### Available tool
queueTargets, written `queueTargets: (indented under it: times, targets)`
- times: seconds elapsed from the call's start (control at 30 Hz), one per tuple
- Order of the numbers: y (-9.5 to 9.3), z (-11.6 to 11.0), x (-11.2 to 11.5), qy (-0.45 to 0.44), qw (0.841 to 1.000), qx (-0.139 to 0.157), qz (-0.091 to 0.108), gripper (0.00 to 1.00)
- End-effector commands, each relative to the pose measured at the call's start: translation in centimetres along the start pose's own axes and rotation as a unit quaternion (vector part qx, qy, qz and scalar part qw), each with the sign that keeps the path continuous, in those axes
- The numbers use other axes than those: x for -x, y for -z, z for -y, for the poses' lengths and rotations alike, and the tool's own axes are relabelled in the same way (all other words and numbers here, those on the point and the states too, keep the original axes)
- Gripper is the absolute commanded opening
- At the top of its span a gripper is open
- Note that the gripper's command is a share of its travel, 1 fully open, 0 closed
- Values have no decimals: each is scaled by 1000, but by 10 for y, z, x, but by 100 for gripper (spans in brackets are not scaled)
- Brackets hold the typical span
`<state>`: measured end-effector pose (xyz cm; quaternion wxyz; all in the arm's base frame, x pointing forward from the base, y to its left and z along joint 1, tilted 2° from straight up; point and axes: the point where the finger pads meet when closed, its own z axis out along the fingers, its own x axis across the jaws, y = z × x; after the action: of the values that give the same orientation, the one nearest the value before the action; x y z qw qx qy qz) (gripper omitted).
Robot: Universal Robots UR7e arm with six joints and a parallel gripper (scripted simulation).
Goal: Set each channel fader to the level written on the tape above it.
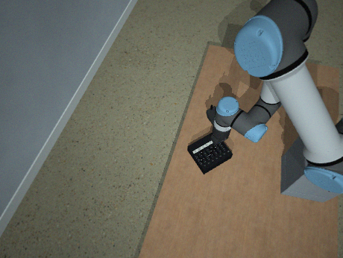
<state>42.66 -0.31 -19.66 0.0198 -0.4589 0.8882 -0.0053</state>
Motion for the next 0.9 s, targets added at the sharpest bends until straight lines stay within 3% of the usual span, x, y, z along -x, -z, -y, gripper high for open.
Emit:
queueTargets:
  times: [0.0,0.87]
  targets:
    - [0,0,0,0,1000,-1,0,0]
    - [0,-4,0,0,1000,-1,0,0]
